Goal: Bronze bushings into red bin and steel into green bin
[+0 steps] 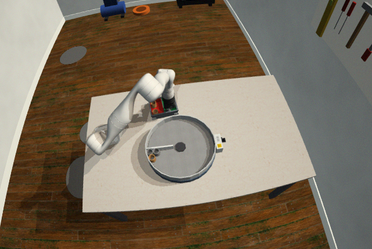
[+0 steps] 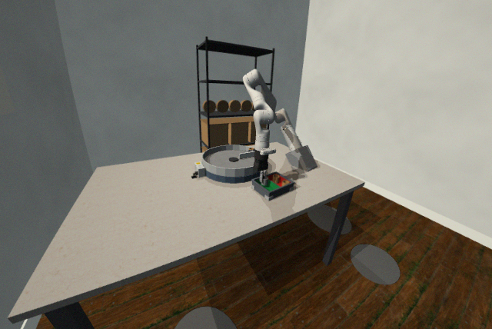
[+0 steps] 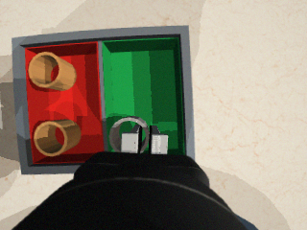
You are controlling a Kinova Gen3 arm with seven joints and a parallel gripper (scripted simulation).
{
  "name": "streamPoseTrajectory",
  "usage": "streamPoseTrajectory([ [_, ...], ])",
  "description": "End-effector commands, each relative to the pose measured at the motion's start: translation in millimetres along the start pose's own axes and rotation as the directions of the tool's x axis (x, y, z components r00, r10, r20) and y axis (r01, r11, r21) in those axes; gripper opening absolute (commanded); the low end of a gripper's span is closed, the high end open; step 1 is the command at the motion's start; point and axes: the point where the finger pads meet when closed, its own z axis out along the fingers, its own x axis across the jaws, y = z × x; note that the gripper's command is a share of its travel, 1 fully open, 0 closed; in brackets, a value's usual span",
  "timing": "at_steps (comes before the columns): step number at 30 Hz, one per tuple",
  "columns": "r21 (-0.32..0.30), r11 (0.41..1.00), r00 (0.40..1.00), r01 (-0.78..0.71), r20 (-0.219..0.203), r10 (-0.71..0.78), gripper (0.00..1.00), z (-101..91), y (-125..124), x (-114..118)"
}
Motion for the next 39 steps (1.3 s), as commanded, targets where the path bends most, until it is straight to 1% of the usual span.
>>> streamPoseTrajectory([
  [1,0.001,1.000,1.000,-0.004,-0.006,0.004,0.00,1.9,0.1,2.1],
  [4,0.001,1.000,1.000,-0.001,-0.002,0.001,0.00,0.5,-0.5,0.7],
  [16,0.001,1.000,1.000,-0.004,-0.006,0.004,0.00,13.9,0.1,2.2],
  [39,0.001,1.000,1.000,-0.001,-0.002,0.001,0.00,12.2,-0.4,-0.2],
])
